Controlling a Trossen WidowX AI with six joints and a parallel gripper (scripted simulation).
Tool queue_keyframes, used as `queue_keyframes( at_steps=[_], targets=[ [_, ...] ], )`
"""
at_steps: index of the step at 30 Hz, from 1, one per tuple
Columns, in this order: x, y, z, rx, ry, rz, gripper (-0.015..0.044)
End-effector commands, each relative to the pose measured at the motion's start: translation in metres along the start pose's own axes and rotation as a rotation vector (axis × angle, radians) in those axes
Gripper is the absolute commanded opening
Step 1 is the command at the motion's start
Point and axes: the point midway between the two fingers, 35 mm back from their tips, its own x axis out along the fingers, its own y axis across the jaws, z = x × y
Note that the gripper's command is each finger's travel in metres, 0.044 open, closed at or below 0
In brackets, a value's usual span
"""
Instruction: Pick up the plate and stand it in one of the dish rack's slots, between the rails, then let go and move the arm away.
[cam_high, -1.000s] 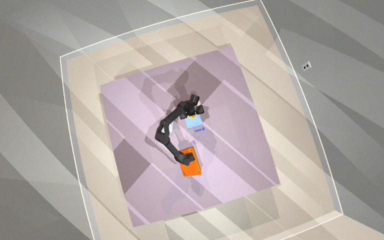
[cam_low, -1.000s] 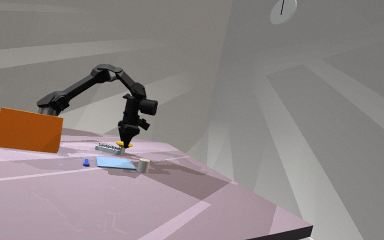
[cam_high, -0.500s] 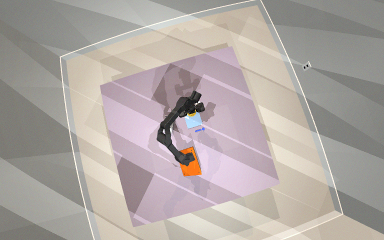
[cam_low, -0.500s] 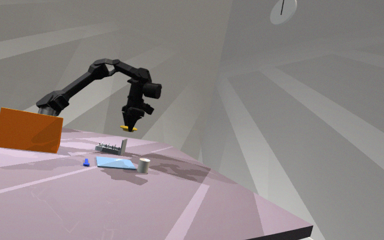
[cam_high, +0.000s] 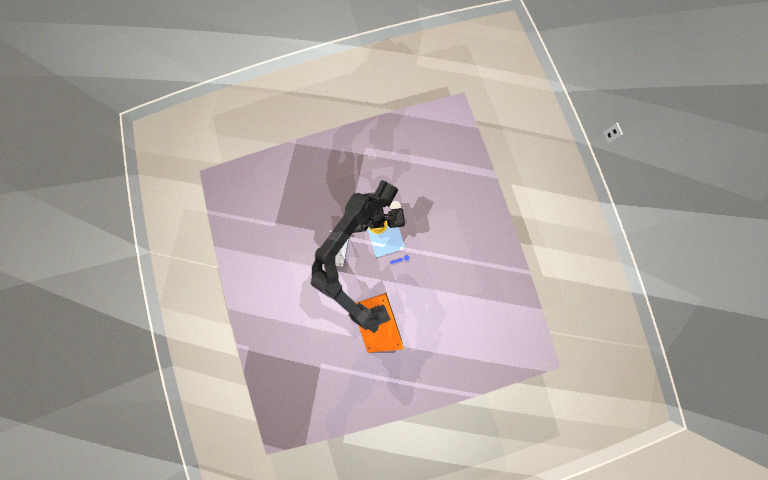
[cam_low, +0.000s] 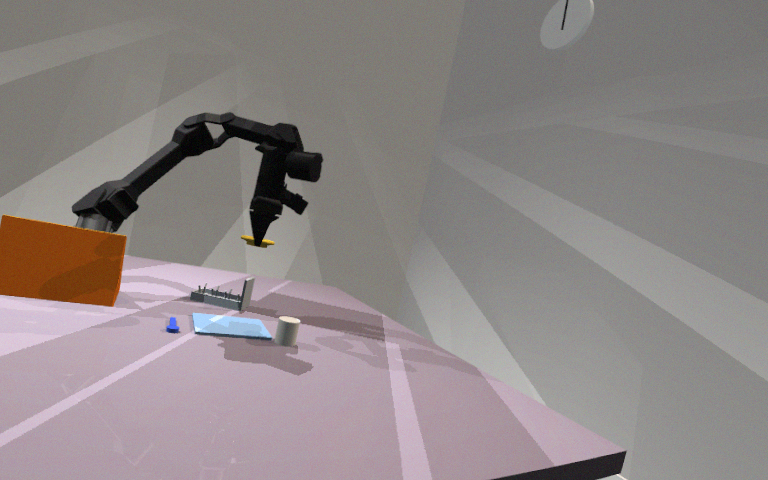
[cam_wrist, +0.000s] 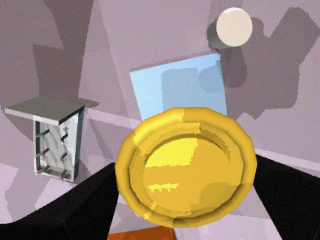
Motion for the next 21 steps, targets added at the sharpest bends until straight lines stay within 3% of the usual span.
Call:
queue_keyframes(
  at_steps=[1,21],
  targets=[
    [-0.005,0.021,-0.005,0.12,-0.002,-0.009,0.0],
    [-0.013,0.111,-0.05,0.817,-0.003,-0.005,0.0]
  ],
)
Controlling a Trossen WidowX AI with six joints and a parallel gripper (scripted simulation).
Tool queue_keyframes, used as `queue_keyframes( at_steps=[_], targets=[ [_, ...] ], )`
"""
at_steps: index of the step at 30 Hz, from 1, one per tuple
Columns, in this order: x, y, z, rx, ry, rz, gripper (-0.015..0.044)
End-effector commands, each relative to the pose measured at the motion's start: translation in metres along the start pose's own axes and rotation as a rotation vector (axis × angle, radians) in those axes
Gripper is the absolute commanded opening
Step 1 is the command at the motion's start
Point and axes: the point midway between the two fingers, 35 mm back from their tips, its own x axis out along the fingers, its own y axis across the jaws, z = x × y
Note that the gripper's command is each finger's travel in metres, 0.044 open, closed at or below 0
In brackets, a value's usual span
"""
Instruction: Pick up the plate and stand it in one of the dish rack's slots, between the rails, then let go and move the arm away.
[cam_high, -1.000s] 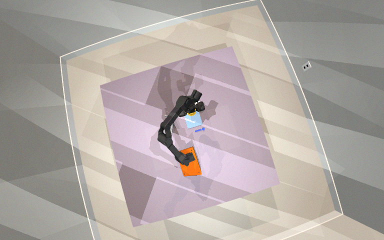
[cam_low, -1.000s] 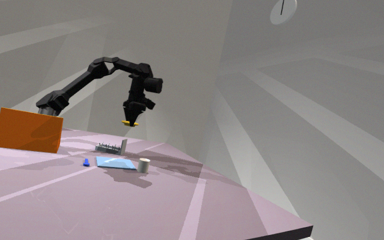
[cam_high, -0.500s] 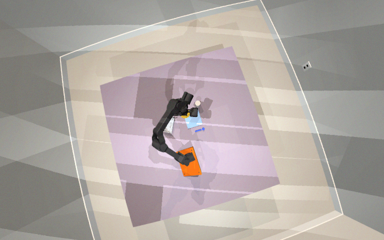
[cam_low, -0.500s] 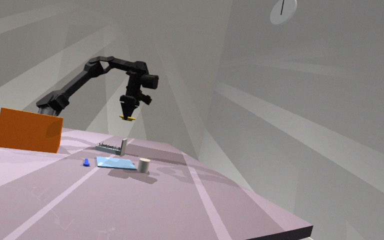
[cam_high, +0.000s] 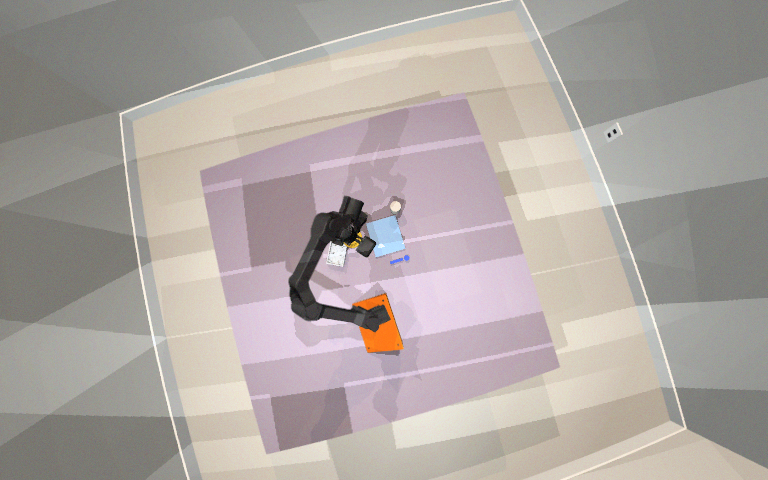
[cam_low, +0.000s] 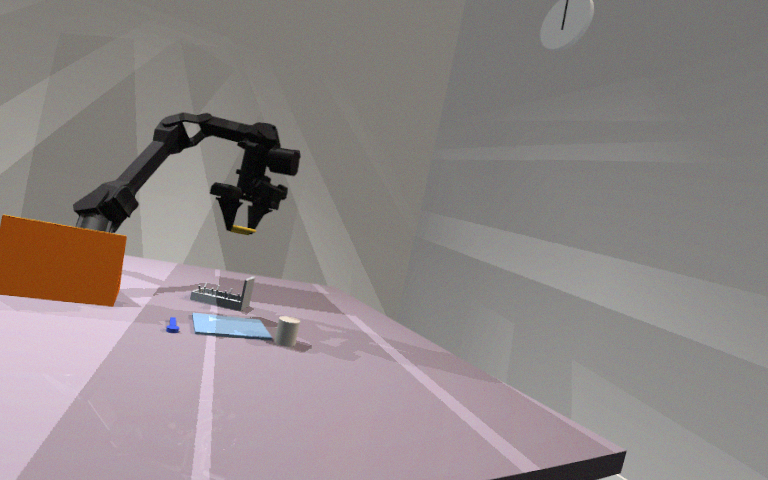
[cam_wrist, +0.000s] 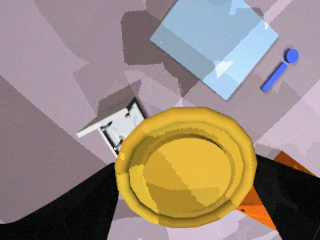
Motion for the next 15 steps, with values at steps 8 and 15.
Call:
queue_keyframes(
  at_steps=[8,15],
  targets=[
    [0.001,0.012,-0.054,0.387,0.01,0.003,0.0],
    [0.003,0.015,-0.087,0.631,0.016,0.002,0.0]
  ],
)
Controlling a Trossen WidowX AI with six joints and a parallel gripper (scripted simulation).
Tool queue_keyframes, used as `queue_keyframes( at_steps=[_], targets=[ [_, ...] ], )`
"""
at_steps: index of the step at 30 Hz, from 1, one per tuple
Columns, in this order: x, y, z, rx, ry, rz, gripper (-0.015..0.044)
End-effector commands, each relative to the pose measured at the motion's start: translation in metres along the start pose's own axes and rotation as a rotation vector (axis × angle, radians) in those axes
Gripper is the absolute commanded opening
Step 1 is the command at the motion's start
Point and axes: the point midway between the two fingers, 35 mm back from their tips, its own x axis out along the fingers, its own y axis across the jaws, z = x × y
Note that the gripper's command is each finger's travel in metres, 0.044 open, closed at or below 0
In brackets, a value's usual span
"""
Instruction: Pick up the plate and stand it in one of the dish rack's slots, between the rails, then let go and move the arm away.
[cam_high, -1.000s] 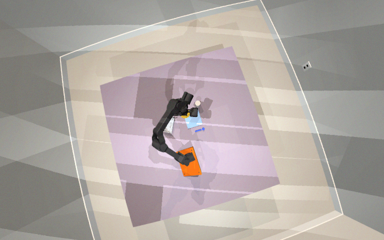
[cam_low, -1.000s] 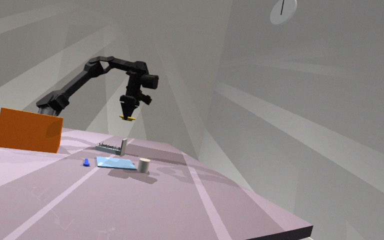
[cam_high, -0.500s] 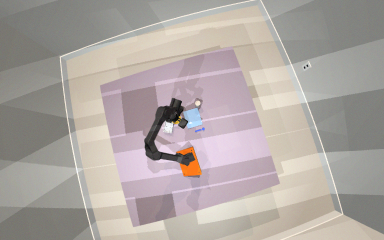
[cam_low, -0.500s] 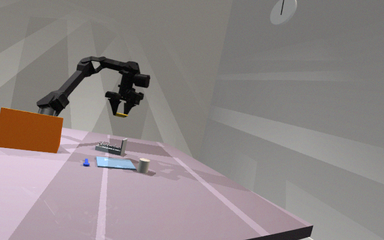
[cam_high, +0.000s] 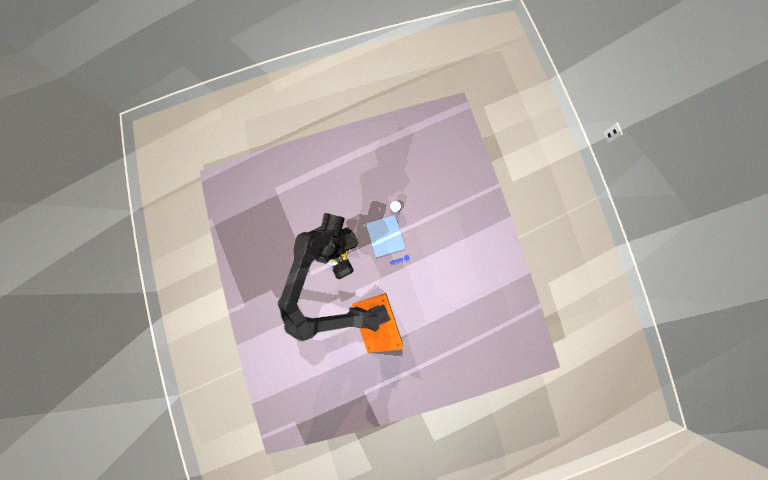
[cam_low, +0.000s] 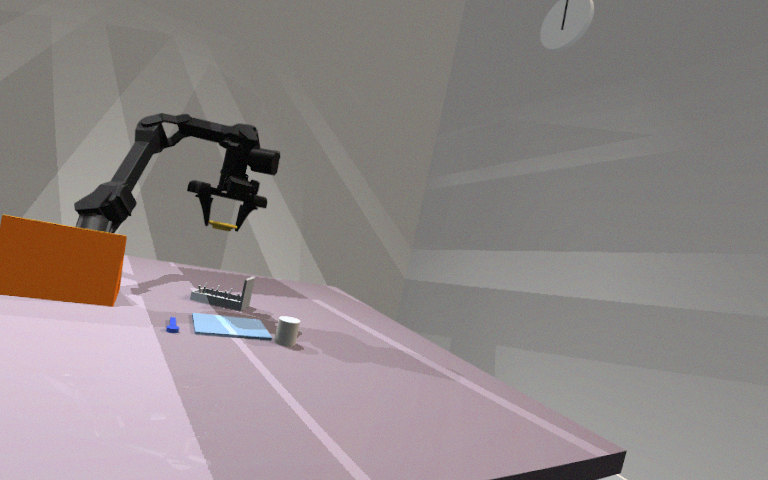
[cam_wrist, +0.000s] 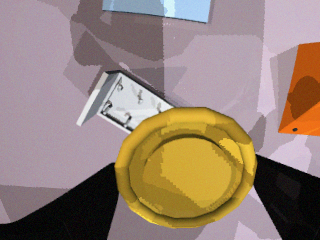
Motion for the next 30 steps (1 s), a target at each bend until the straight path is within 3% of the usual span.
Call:
queue_keyframes(
  at_steps=[1,16,23,30],
  targets=[
    [0.002,-0.009,-0.018,0.143,0.008,-0.001,0.0],
    [0.012,-0.046,-0.07,0.64,0.021,-0.01,0.0],
    [0.013,-0.047,-0.07,0.643,0.018,-0.012,0.0],
    [0.032,-0.055,-0.062,0.554,-0.114,-0.068,0.0]
  ],
)
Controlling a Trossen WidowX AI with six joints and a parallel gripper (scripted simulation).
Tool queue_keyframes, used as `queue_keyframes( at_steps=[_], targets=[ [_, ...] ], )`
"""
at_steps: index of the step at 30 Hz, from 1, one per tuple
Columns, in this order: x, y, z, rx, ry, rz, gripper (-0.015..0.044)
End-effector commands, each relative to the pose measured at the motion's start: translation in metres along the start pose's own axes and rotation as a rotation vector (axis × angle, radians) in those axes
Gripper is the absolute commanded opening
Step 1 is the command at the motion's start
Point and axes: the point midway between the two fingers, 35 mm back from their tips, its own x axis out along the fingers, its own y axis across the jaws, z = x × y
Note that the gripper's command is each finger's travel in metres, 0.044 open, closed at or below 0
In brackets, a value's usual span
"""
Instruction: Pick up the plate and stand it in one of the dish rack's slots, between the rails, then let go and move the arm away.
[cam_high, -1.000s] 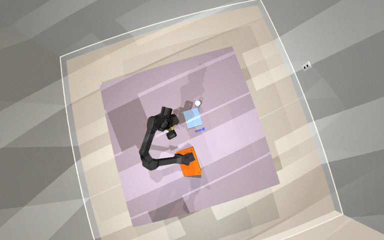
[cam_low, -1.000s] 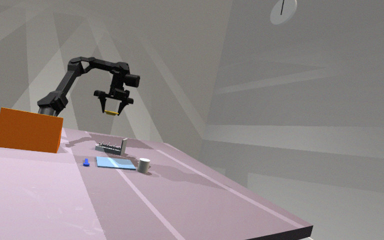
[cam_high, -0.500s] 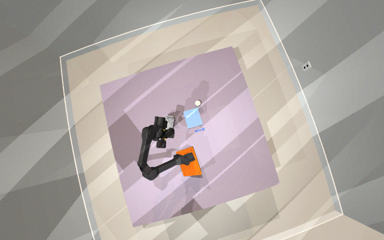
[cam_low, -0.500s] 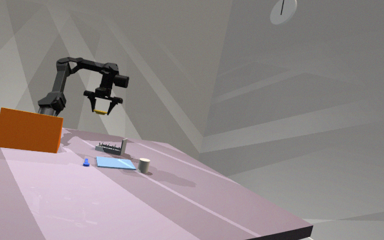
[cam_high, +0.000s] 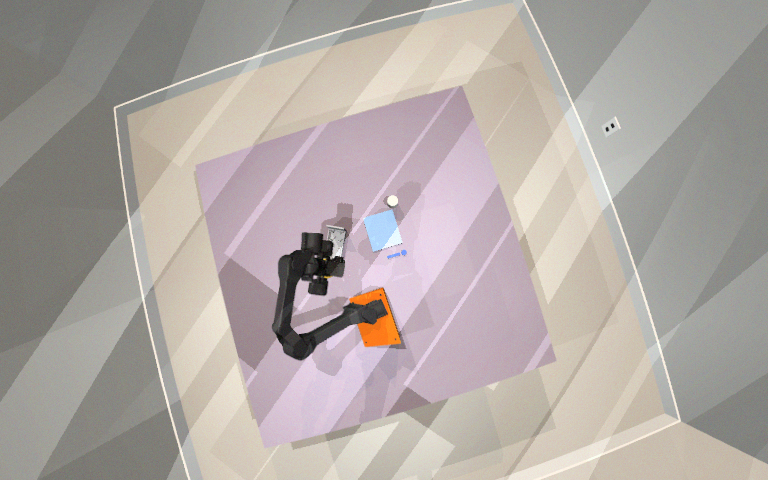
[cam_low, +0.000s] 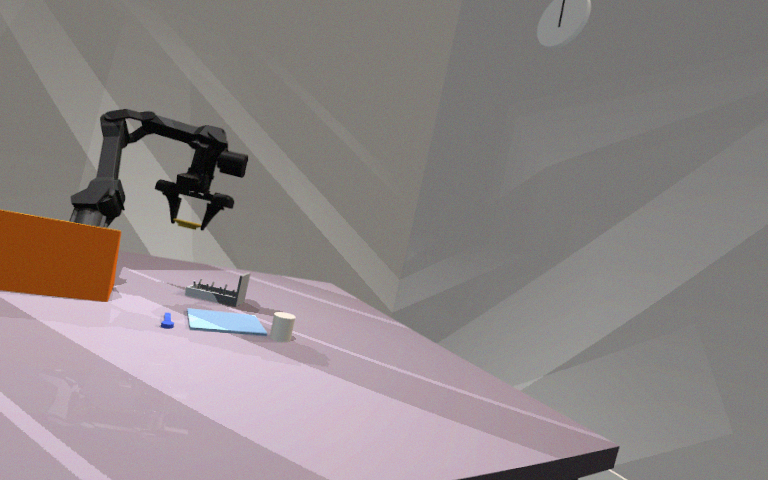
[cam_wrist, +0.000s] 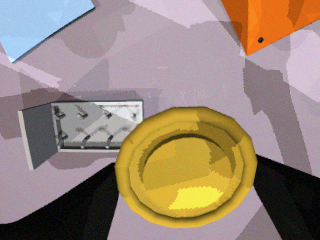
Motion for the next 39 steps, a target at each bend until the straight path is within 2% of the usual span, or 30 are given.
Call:
queue_keyframes(
  at_steps=[1,19,39],
  targets=[
    [0.012,-0.002,0.006,-0.048,-0.084,-0.005,0.0],
    [0.052,0.004,0.034,-0.295,-0.473,0.041,0.0],
    [0.079,0.02,0.044,-0.58,-0.819,0.217,0.0]
  ],
)
